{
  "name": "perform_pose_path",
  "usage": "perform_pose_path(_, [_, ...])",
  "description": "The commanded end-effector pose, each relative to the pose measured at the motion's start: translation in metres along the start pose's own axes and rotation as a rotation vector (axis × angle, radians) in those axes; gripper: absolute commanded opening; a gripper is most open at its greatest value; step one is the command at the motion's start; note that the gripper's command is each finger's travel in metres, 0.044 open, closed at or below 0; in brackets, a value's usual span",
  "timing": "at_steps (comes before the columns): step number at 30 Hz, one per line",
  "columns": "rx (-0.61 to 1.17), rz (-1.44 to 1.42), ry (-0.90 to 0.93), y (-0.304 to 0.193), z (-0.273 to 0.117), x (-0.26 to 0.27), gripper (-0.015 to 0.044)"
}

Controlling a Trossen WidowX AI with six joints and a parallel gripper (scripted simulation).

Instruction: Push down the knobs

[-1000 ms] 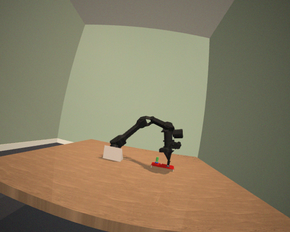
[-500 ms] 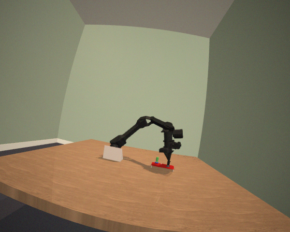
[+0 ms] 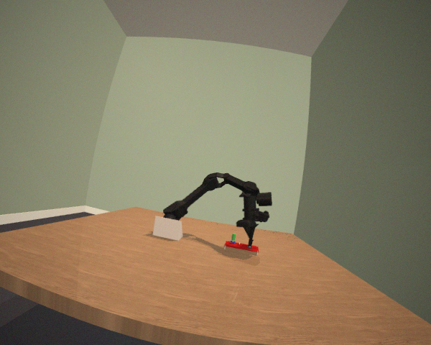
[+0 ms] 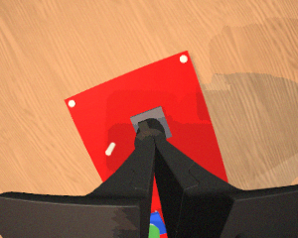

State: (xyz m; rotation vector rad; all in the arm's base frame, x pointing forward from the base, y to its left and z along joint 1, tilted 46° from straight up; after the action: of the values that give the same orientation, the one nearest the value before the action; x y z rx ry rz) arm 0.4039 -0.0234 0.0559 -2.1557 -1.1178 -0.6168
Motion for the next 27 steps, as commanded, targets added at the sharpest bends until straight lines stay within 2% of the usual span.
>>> perform_pose_path(1, [0.050,-0.027,-0.017,-0.002,0.026,0.004,0.0000])
perform_pose_path(27, [0.049,-0.027,-0.019,0.005,-0.015,0.008,0.0000])
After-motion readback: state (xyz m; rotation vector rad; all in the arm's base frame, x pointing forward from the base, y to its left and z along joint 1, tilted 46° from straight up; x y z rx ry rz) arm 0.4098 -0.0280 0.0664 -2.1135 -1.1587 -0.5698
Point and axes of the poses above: the point midway between the two fingers, 35 mm back from their tips, its own z axis out along the fingers, its own x axis across the jaws, y = z × x, the point moved 4 cm from there along -z, back along the fingers, and after that the axes turned 10 degrees about z, right-handed, at the moved point
